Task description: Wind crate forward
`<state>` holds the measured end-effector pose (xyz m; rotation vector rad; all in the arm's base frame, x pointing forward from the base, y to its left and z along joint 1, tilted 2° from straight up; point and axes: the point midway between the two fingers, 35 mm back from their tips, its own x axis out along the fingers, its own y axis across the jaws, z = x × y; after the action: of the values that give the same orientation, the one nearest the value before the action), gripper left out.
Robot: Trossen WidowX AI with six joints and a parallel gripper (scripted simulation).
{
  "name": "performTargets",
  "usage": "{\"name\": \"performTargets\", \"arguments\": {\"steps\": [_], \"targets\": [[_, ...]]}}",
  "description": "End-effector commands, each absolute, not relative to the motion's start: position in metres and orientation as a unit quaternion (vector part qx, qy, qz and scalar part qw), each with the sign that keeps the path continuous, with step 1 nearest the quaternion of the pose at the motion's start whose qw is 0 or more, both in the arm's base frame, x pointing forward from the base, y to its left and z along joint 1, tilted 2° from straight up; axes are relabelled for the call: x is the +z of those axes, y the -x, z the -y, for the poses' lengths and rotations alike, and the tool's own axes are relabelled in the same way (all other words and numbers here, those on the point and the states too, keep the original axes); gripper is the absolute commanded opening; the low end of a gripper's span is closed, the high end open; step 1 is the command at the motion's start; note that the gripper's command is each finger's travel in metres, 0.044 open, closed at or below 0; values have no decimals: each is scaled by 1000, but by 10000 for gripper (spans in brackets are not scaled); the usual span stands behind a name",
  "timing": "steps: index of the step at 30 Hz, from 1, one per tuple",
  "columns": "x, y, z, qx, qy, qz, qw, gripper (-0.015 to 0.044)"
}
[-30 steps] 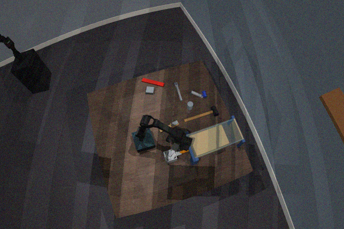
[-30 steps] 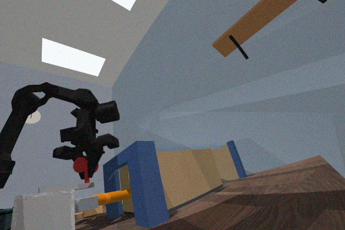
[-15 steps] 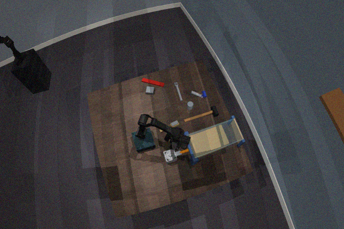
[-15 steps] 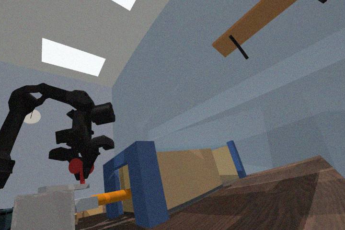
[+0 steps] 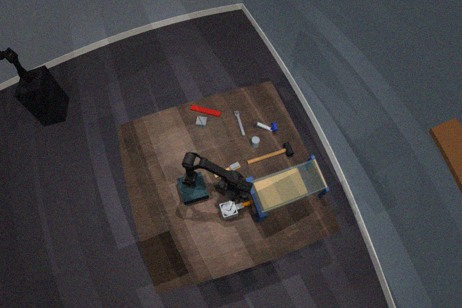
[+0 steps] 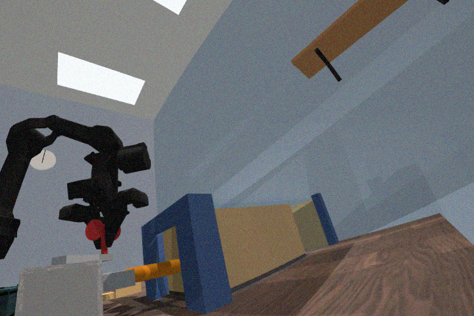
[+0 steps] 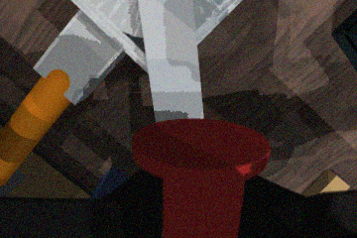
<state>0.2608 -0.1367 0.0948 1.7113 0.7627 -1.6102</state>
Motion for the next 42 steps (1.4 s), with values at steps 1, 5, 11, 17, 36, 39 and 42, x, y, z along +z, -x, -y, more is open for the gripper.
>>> {"name": "performTargets", "arguments": {"steps": [1, 5, 11, 17, 36, 39, 42], "targets": [[93, -249, 130, -620, -650, -299, 320, 0], [92, -245, 128, -621, -650, -299, 320, 0], [92, -238, 126, -621, -650, -300, 320, 0], [91, -231, 125, -621, -650, -300, 320, 0], [90, -208, 124, -622, -649, -300, 319, 0], [90, -204, 124, -622, -649, -300, 319, 0], [90, -201, 124, -622, -649, -300, 319, 0]]}}
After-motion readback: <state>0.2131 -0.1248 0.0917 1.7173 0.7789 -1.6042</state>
